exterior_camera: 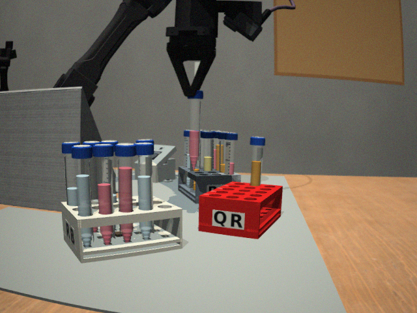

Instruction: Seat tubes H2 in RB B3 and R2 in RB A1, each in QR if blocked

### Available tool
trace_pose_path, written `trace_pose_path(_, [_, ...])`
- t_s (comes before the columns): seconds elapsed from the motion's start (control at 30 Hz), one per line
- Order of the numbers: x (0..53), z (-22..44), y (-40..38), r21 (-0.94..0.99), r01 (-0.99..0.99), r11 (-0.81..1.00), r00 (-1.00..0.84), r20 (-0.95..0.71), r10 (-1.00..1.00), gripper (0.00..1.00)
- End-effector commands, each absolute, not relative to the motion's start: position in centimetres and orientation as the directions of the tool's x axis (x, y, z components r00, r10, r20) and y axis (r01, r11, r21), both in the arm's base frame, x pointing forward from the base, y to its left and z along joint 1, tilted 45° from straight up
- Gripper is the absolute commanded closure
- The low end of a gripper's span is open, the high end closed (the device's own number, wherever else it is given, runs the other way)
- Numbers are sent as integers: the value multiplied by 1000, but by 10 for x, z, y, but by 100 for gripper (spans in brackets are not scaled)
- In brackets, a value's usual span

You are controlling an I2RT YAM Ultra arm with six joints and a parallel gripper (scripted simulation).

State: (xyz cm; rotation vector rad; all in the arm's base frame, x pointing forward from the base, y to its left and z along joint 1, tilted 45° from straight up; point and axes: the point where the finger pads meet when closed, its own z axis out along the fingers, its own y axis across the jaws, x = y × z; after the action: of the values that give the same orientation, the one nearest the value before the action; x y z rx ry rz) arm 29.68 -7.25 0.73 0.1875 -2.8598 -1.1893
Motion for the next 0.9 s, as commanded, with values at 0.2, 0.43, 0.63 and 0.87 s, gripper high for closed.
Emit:
trace_pose_path(0.2, [299,14,-81,662,269,699,-962,226,156,100])
trace_pose_path(0.43, [299,14,-81,615,424,664,-904,331,270,100])
trace_pose_path(0.63, [299,14,-81,537,595,598,-802,446,397,100])
trace_pose_path(0.87, [299,14,-81,419,764,490,-643,558,525,100])
